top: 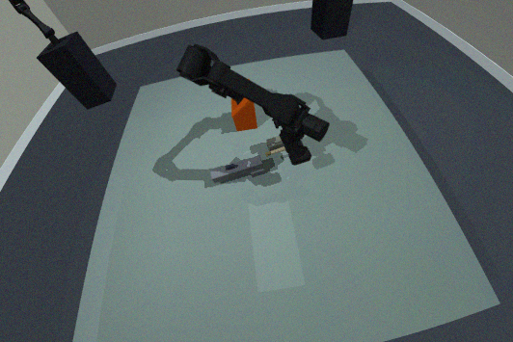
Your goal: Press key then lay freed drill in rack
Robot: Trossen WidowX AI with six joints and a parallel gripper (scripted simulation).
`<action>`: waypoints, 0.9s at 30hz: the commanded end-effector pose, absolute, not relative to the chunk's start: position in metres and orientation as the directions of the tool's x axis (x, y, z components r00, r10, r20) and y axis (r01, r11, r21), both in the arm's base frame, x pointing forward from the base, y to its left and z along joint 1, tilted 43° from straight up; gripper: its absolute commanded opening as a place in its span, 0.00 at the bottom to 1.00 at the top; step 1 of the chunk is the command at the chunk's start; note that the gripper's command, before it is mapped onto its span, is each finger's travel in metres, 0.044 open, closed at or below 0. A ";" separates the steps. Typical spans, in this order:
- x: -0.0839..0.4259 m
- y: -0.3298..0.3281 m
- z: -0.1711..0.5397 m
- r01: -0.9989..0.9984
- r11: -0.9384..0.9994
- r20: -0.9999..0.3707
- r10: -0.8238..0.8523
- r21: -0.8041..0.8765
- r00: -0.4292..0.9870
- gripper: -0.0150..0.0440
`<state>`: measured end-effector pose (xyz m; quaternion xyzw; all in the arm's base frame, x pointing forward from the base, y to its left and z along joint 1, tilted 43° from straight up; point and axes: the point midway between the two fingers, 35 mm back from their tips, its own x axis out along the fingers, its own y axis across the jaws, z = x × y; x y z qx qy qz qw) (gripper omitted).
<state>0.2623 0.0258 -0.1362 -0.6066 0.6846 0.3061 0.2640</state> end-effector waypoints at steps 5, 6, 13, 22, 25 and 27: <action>0.263 0.030 -0.134 -0.992 0.077 -0.736 -0.666 0.095 -0.122 0.25; 0.263 0.030 -0.134 -0.992 0.077 -0.736 -0.666 0.095 -0.122 0.25; 0.264 0.032 -0.132 -0.992 0.077 -0.736 -0.666 0.095 -0.122 0.25; 0.265 0.034 -0.131 -0.992 0.077 -0.736 -0.666 0.095 -0.122 0.25; 0.264 0.035 -0.131 -0.992 0.077 -0.736 -0.666 0.095 -0.122 0.25; 0.261 0.035 -0.131 -0.992 0.077 -0.736 -0.666 0.095 -0.122 0.25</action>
